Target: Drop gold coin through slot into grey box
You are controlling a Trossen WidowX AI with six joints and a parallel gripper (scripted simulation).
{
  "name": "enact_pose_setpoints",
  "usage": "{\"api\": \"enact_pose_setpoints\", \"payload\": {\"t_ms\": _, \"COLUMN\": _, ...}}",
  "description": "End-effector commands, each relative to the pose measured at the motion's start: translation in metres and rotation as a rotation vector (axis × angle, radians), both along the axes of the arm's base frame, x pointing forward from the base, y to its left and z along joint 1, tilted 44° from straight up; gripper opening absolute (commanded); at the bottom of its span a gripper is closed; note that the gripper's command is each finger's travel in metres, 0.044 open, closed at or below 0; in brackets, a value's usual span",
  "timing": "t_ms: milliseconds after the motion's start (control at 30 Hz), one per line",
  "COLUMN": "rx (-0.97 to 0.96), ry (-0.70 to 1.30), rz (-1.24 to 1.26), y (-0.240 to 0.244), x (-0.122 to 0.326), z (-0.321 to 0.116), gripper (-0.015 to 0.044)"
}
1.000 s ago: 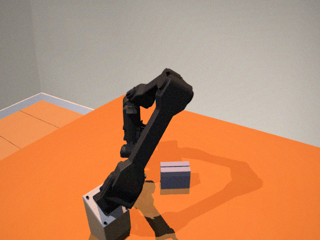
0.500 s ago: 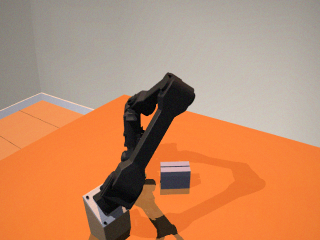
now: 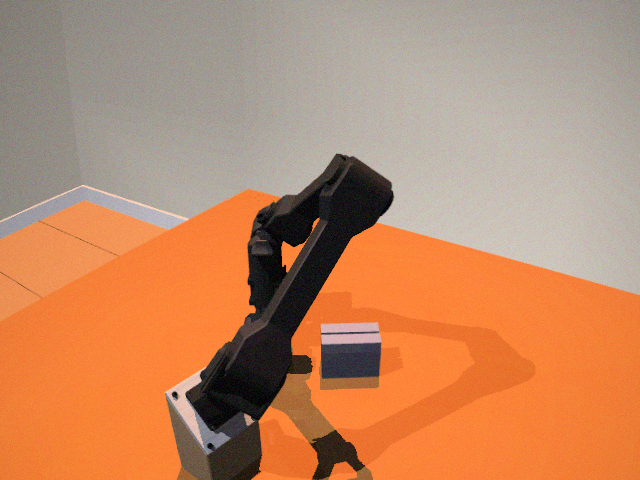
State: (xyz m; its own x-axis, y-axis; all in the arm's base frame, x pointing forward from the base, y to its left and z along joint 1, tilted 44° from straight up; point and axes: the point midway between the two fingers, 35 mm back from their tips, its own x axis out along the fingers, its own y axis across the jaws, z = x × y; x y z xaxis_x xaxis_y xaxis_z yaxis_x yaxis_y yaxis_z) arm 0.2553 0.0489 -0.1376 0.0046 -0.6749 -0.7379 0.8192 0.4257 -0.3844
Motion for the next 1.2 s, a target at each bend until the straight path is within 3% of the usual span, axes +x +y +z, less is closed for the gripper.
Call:
{"api": "enact_pose_setpoints", "payload": {"t_ms": 0, "rx": -0.012, "ry": 0.013, "rz": 0.003, "y": -0.008, "x": -0.004, "z": -0.007, "gripper": 0.0161}}
{"api": "enact_pose_setpoints", "payload": {"t_ms": 100, "rx": -0.012, "ry": 0.013, "rz": 0.003, "y": -0.009, "x": -0.004, "z": -0.007, "gripper": 0.0161}}
{"api": "enact_pose_setpoints", "payload": {"t_ms": 300, "rx": -0.012, "ry": 0.013, "rz": 0.003, "y": -0.009, "x": -0.004, "z": -0.007, "gripper": 0.0003}}
{"api": "enact_pose_setpoints", "payload": {"t_ms": 1167, "rx": 0.01, "ry": -0.02, "rz": 0.016, "y": 0.014, "x": 0.002, "z": 0.008, "gripper": 0.0}}
